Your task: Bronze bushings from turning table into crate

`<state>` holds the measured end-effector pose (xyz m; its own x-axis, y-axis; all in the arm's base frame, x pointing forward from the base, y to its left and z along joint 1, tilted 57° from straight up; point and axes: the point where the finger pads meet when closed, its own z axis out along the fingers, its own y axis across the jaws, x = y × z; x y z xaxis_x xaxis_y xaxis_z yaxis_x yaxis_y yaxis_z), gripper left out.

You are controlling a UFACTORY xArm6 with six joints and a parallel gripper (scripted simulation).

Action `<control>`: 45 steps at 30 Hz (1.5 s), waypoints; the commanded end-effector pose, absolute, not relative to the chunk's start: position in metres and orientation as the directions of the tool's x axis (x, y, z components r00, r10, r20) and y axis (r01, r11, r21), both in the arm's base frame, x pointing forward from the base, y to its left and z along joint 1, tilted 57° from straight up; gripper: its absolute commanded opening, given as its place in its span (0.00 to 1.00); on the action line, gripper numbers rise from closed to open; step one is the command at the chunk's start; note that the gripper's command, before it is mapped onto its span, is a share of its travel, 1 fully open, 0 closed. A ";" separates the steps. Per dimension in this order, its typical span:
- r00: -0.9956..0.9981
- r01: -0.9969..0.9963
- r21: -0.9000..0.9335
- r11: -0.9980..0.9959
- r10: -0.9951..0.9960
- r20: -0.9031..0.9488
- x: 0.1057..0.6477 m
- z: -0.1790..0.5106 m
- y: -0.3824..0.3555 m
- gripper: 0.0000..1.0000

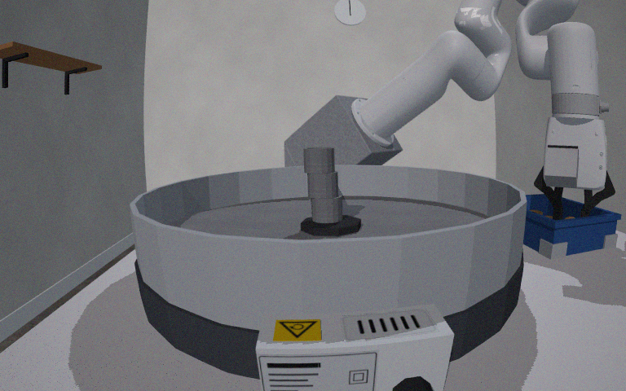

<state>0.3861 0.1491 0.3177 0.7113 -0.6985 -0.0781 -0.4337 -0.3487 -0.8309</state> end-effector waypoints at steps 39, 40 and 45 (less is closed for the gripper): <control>0.711 -0.432 -0.832 -0.348 -0.699 -0.077 0.388 0.317 0.150 0.41; 0.711 -0.432 -0.832 -0.348 -0.699 -0.077 0.388 0.317 0.150 0.41; 0.711 -0.432 -0.832 -0.348 -0.699 -0.077 0.388 0.317 0.150 0.41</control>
<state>0.3875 0.1507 0.3163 0.7113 -0.6986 -0.0780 -0.4336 -0.3487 -0.8309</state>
